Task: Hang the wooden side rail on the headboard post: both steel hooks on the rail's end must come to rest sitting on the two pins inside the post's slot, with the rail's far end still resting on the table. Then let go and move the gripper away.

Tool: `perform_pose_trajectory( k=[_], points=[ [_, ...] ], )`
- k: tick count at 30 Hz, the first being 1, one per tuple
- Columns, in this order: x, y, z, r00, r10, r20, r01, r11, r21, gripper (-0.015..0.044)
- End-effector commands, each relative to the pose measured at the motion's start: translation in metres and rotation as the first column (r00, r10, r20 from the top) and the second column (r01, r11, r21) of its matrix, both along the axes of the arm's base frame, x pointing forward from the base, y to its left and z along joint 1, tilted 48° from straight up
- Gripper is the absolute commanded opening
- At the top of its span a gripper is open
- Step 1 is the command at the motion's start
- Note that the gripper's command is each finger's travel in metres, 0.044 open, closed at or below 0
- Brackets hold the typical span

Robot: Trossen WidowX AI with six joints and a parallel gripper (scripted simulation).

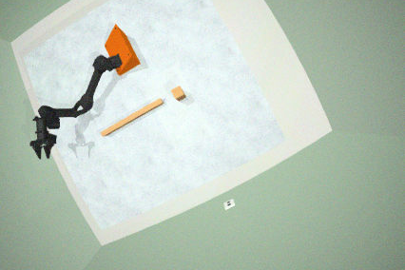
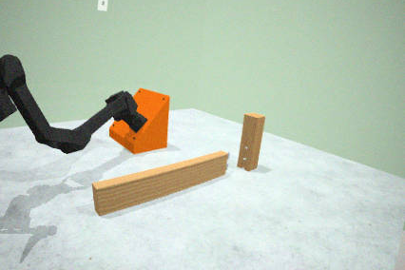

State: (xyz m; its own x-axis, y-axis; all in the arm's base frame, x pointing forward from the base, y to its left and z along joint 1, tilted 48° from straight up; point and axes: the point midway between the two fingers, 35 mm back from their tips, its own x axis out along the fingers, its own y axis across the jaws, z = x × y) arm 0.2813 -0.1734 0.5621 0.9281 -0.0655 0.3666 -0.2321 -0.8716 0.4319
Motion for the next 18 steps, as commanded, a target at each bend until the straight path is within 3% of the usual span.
perform_pose_trajectory(
  k=[1,14,18],
  points=[
    [-0.001,0.000,0.001,1.000,-0.001,0.002,0.001,1.000,-0.002,0.0426],
    [-0.083,0.048,0.044,0.967,-0.169,0.189,0.214,0.943,-0.255,0.0440],
    [-0.118,0.084,0.058,0.939,-0.206,0.276,0.296,0.893,-0.340,0.0440]
  ],
)
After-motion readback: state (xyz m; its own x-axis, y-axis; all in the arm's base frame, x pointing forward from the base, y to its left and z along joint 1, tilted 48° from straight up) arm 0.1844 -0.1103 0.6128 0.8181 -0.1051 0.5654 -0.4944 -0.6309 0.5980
